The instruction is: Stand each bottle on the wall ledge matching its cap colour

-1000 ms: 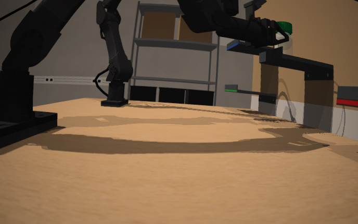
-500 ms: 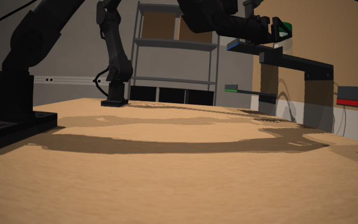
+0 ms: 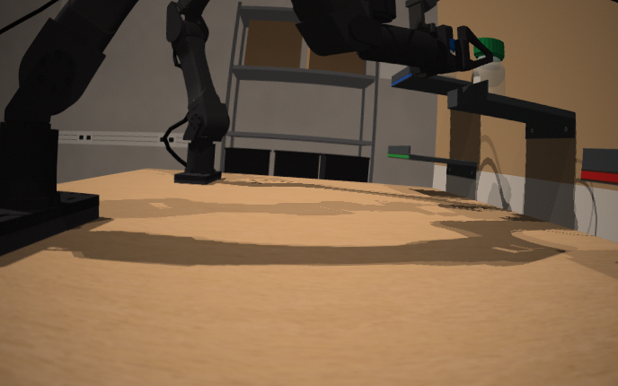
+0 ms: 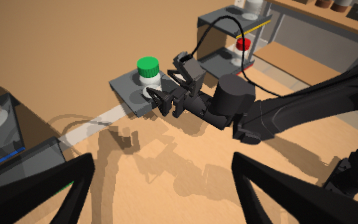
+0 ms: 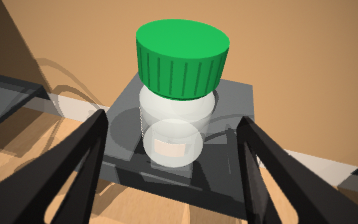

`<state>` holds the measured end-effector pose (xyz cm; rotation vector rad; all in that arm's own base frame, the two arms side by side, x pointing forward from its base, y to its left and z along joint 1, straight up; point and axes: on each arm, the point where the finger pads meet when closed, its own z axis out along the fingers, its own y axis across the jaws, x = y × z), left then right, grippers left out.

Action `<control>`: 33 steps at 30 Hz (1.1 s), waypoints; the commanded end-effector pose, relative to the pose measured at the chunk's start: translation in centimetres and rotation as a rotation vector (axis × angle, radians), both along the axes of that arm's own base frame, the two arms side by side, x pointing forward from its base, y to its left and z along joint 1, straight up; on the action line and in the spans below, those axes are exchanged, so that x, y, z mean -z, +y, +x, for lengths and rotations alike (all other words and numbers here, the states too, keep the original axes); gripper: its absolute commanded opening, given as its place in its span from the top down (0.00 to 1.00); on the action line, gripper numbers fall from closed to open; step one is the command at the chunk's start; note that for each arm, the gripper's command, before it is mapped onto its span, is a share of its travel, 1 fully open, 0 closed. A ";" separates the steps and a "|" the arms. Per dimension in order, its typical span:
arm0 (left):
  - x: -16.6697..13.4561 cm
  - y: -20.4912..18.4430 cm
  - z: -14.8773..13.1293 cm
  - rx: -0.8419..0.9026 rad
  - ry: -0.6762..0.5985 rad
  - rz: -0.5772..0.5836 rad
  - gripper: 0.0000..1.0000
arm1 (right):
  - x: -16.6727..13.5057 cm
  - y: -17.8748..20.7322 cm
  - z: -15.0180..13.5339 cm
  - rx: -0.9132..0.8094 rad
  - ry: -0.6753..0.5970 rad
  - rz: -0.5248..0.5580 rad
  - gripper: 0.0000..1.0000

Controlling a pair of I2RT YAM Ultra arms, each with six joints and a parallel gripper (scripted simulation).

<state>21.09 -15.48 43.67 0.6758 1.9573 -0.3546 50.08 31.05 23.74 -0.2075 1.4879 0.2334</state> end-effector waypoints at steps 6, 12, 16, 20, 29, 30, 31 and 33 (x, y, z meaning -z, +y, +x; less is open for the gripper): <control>-0.2 0.0 0.1 -0.001 0.000 0.000 0.00 | -2.1 -1.1 -4.6 0.003 -0.043 0.027 0.12; -0.2 0.0 0.1 -0.001 0.000 0.000 0.00 | -1.5 -2.9 -8.7 0.011 -0.034 0.035 0.12; -0.2 0.0 0.1 -0.001 0.000 0.000 0.00 | -1.1 -2.6 -8.1 0.007 -0.024 0.026 0.12; -0.8 0.0 1.1 -0.037 -0.023 -0.017 0.00 | -1.4 -2.8 -8.1 0.007 -0.023 0.028 0.12; -0.7 -3.4 8.8 -0.259 -0.170 -0.122 0.00 | -1.7 -8.5 -9.0 0.031 0.102 -0.056 0.12; 0.0 -4.0 9.6 -0.286 -0.178 -0.129 0.00 | -1.7 -9.7 -9.0 0.041 0.126 -0.069 0.12; 0.8 -4.7 10.4 -0.309 -0.185 -0.134 0.00 | -1.8 -11.0 -9.0 0.052 0.145 -0.078 0.12; 2.3 -5.8 11.5 -0.349 -0.194 -0.141 0.00 | -4.2 -13.5 -9.0 0.073 0.143 -0.066 0.12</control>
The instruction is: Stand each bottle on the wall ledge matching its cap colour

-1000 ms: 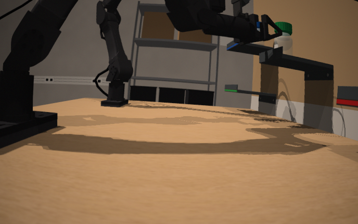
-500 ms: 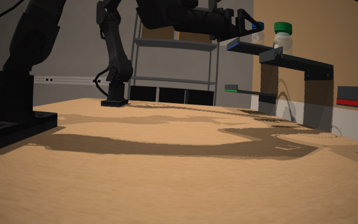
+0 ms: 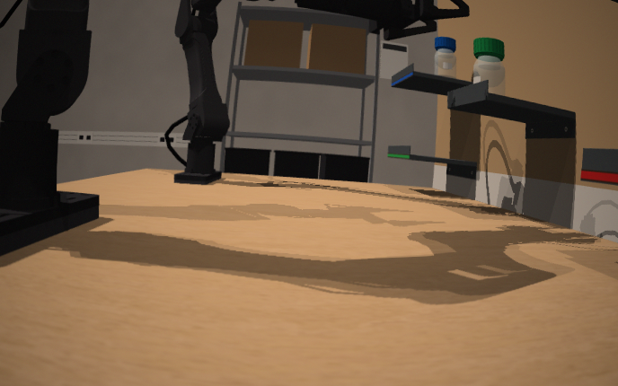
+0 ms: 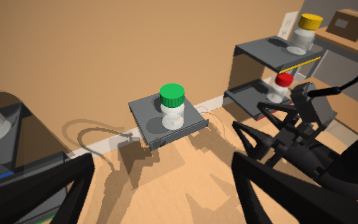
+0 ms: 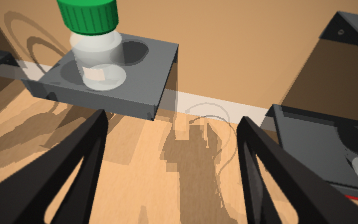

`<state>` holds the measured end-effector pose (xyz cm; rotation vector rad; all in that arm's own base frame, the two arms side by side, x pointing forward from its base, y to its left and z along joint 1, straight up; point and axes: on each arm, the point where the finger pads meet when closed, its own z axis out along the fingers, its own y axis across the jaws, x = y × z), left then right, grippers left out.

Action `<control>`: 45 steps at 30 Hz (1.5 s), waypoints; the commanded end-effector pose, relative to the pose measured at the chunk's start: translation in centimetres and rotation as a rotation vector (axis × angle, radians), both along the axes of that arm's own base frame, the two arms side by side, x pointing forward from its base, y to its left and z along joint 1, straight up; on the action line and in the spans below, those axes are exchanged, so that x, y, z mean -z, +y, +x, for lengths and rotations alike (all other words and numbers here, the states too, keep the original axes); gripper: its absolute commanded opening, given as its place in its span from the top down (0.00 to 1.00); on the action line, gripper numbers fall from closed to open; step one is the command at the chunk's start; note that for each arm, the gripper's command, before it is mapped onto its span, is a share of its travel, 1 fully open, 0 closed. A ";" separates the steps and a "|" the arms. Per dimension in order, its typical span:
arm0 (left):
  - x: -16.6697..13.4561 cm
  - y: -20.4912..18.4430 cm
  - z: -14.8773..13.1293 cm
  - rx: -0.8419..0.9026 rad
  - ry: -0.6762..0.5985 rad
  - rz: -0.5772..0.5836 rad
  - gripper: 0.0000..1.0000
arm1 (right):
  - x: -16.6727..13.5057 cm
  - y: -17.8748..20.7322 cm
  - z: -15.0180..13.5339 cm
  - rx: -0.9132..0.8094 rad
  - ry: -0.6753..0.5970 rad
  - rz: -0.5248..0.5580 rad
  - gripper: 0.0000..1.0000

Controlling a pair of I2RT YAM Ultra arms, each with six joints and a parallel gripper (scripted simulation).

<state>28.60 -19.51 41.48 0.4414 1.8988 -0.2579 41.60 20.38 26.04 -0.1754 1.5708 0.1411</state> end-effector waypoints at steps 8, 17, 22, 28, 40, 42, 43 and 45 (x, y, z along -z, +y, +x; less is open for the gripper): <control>5.0 -4.3 5.7 -0.224 -0.110 -0.069 0.00 | -9.0 -11.3 -2.6 0.064 0.034 0.019 0.12; 7.1 -4.9 5.5 -0.210 -0.087 -0.029 0.00 | -13.8 -17.8 -3.6 0.146 -0.002 0.022 0.12; 6.6 -5.0 5.5 -0.210 -0.093 -0.038 0.00 | -15.0 -19.3 -3.8 0.173 -0.014 0.021 0.12; 6.6 -5.0 5.5 -0.210 -0.093 -0.038 0.00 | -16.2 -20.5 -3.9 0.207 -0.043 0.024 0.12; 6.2 -5.2 5.9 -0.206 -0.118 -0.057 0.19 | -16.0 -19.5 -3.6 0.150 -0.037 0.036 0.12; 6.1 -5.6 6.5 -0.196 -0.139 -0.078 0.19 | -15.8 -18.5 -3.3 0.081 -0.032 0.042 0.12; 6.0 -5.8 6.8 -0.193 -0.155 -0.091 0.19 | -16.3 -17.8 -3.2 0.034 -0.047 0.046 0.12; 6.4 -6.2 7.8 -0.186 -0.190 -0.115 0.19 | -16.4 -16.5 -3.1 -0.078 -0.049 0.054 0.12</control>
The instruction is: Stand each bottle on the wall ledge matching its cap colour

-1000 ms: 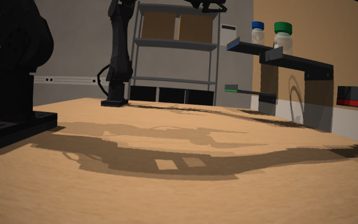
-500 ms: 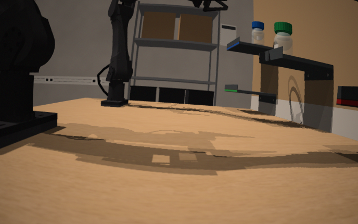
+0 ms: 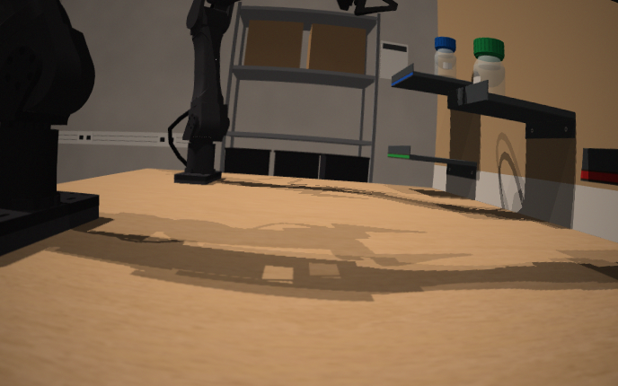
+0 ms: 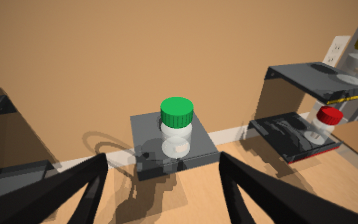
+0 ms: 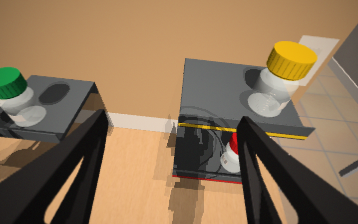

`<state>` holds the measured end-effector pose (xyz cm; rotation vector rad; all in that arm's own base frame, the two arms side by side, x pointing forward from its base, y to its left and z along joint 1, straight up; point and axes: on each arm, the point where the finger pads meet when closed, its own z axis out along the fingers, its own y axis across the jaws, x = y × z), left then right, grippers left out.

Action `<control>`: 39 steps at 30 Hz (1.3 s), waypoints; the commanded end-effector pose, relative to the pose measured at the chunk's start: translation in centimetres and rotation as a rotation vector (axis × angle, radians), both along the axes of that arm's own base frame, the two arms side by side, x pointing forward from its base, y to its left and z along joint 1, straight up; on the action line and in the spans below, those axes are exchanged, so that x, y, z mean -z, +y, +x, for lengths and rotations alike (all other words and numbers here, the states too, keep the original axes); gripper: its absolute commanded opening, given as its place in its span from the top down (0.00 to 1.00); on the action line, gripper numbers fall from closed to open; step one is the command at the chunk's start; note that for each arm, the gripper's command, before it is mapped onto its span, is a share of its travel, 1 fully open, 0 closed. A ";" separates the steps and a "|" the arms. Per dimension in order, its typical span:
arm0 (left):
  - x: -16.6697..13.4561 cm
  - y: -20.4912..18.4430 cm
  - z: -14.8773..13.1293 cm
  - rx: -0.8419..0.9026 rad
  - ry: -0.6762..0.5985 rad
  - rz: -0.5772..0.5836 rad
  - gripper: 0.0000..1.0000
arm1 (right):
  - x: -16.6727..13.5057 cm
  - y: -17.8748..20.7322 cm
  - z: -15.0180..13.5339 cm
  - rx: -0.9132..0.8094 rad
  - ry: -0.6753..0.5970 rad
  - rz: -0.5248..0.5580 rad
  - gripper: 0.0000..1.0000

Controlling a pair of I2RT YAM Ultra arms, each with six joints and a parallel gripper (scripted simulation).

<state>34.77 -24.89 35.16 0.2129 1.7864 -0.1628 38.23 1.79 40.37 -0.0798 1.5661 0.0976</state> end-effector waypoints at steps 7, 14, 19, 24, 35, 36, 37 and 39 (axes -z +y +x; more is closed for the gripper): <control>3.0 -1.8 4.5 0.019 -0.134 -0.054 0.19 | -2.2 4.4 0.0 -0.444 -0.039 0.034 0.12; 4.4 -2.4 6.2 0.026 -0.186 -0.075 0.19 | -2.1 5.6 -1.0 -0.629 -0.029 0.039 0.12; 6.9 -3.1 8.3 0.030 -0.228 -0.083 0.19 | -1.7 6.0 -2.5 -0.823 -0.008 0.042 0.12; 8.4 -3.7 10.0 0.032 -0.258 -0.090 0.19 | -1.3 5.7 -3.8 -0.952 0.012 0.043 0.12; 10.8 -3.9 11.3 0.018 -0.233 -0.071 0.19 | -0.9 4.6 -3.6 -0.974 0.029 0.053 0.12; 10.8 -3.9 11.3 0.018 -0.233 -0.071 0.19 | -0.9 4.6 -3.7 -0.975 0.029 0.053 0.12; 10.5 -3.8 11.3 0.017 -0.237 -0.075 0.19 | -0.9 4.7 -3.7 -0.976 0.029 0.053 0.12; 10.3 -3.8 11.2 0.018 -0.240 -0.078 0.19 | -0.9 4.7 -3.7 -0.976 0.029 0.053 0.12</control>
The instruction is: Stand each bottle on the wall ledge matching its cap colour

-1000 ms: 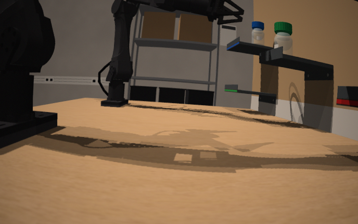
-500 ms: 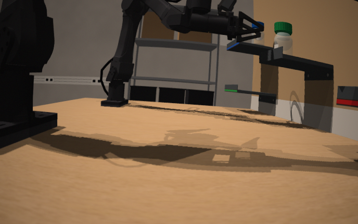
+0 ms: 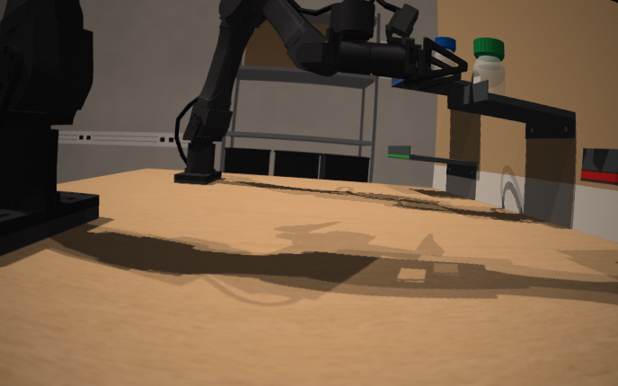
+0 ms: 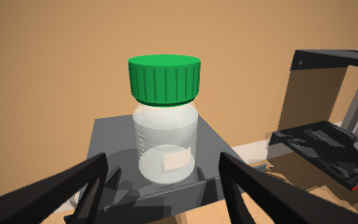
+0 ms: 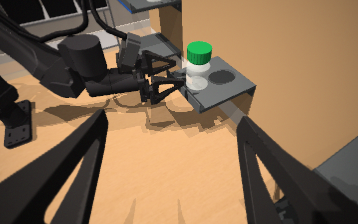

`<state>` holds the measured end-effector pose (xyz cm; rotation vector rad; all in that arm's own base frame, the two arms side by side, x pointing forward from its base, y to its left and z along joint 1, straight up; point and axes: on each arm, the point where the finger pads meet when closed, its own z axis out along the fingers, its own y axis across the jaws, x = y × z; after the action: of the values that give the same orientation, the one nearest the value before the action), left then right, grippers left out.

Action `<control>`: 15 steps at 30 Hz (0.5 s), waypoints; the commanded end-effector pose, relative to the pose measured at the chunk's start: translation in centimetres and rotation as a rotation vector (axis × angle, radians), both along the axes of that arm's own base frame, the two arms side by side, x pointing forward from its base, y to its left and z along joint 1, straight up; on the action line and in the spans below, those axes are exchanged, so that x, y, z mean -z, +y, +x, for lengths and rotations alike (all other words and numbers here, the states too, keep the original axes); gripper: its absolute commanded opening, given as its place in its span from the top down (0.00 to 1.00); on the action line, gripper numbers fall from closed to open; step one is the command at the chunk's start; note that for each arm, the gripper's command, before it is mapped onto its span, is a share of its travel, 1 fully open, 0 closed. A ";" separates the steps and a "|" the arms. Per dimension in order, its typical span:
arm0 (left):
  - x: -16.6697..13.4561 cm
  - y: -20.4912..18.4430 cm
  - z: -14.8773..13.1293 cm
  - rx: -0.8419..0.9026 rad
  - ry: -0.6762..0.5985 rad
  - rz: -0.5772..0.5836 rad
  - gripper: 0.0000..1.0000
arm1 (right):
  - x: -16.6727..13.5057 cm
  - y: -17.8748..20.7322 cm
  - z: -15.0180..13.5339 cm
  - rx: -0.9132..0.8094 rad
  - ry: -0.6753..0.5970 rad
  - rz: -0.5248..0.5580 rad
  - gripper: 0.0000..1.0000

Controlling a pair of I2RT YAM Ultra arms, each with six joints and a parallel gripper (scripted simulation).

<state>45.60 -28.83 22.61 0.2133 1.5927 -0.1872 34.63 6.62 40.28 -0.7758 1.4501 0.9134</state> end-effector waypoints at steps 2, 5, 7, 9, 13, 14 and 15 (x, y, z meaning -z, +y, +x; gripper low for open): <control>-2.3 0.1 0.4 -0.002 -0.051 -0.039 0.19 | -1.0 -0.1 -0.1 -0.010 -0.027 -0.006 0.12; -2.3 0.1 0.4 -0.002 -0.051 -0.039 0.19 | -1.0 -0.1 -0.1 -0.010 -0.027 -0.006 0.12; -2.4 -0.1 0.5 0.006 -0.058 -0.046 0.19 | -1.0 -0.1 -0.1 -0.010 -0.027 -0.006 0.12; -2.0 -0.2 0.8 0.006 -0.044 -0.033 0.19 | -1.0 -0.1 -0.1 -0.010 -0.027 -0.006 0.12; -2.1 -0.3 1.4 0.006 -0.034 -0.025 0.19 | -1.0 -0.1 -0.1 -0.010 -0.027 -0.006 0.12; -2.2 -0.4 1.5 0.006 -0.034 -0.025 0.19 | -1.0 -0.1 -0.1 -0.010 -0.027 -0.006 0.12; -2.3 -0.4 1.7 0.006 -0.034 -0.025 0.19 | -1.0 -0.1 -0.1 -0.010 -0.027 -0.006 0.12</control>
<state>46.26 -29.04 23.26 0.2093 1.5792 -0.1974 34.49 6.70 40.44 -0.7845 1.4433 0.9172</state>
